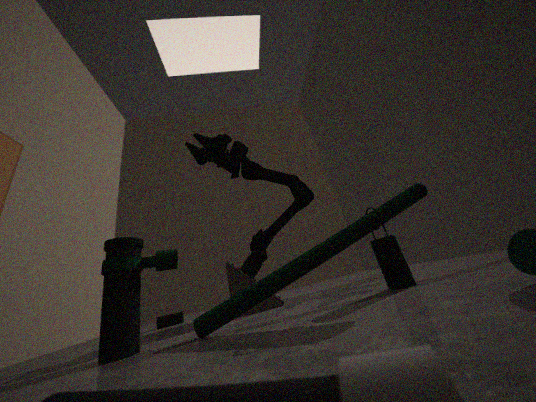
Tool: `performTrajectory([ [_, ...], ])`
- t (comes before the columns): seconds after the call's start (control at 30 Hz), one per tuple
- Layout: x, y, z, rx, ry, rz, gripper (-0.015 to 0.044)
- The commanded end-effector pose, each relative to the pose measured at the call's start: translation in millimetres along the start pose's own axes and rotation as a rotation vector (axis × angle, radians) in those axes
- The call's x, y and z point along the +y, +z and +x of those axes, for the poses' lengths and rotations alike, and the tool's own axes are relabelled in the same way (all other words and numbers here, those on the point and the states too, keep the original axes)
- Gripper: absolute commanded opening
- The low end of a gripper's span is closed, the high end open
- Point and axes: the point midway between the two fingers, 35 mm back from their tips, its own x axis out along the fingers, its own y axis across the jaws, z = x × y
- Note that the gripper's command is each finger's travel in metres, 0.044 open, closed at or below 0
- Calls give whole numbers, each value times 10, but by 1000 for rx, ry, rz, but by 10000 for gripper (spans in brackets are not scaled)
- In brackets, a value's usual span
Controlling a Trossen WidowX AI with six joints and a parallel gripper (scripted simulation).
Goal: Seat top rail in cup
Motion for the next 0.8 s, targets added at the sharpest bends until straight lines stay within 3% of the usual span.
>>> performTrajectory([
  [0.0,437,-338,194,156,156,-16,440],
  [0.27,1506,-1191,189,533,546,-54,440],
  [0.63,2735,-1956,-668,1009,1097,-65,440],
  [0.77,2850,-2002,-808,1064,1159,-58,440],
])
